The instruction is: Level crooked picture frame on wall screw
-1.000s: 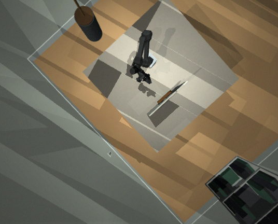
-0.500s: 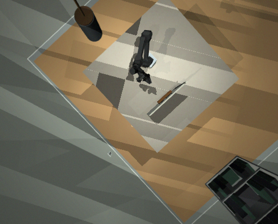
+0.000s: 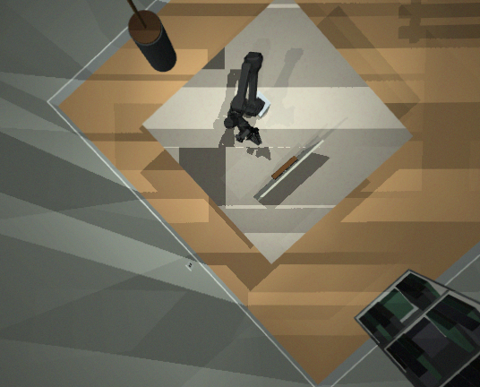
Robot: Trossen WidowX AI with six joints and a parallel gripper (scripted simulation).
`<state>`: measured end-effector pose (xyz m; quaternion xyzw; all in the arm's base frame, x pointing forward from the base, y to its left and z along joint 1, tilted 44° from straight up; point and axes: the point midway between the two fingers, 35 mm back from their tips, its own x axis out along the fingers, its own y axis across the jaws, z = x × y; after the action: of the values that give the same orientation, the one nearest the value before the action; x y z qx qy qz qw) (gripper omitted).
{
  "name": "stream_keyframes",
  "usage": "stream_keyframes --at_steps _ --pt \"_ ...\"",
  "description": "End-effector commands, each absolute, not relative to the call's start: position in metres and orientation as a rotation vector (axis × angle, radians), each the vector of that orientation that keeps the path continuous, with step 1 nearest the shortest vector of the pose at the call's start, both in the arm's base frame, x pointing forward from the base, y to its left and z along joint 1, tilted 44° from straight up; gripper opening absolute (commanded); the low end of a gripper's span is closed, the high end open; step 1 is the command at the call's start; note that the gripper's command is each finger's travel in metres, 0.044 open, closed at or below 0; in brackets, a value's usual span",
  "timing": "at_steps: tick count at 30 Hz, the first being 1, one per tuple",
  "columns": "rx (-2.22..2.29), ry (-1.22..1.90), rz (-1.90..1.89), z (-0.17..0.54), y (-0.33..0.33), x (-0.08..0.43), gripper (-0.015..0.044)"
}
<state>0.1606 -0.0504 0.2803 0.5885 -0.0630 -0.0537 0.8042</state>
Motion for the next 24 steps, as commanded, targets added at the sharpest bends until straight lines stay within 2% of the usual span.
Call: stream_keyframes --at_steps 1,15,24 --pt "1.264 -0.133 -0.112 0.28 -0.05 0.161 0.026" --pt "0.953 -0.114 -0.126 0.247 -0.075 0.233 0.026" --pt "0.937 -0.113 -0.127 0.244 -0.073 0.23 0.026"
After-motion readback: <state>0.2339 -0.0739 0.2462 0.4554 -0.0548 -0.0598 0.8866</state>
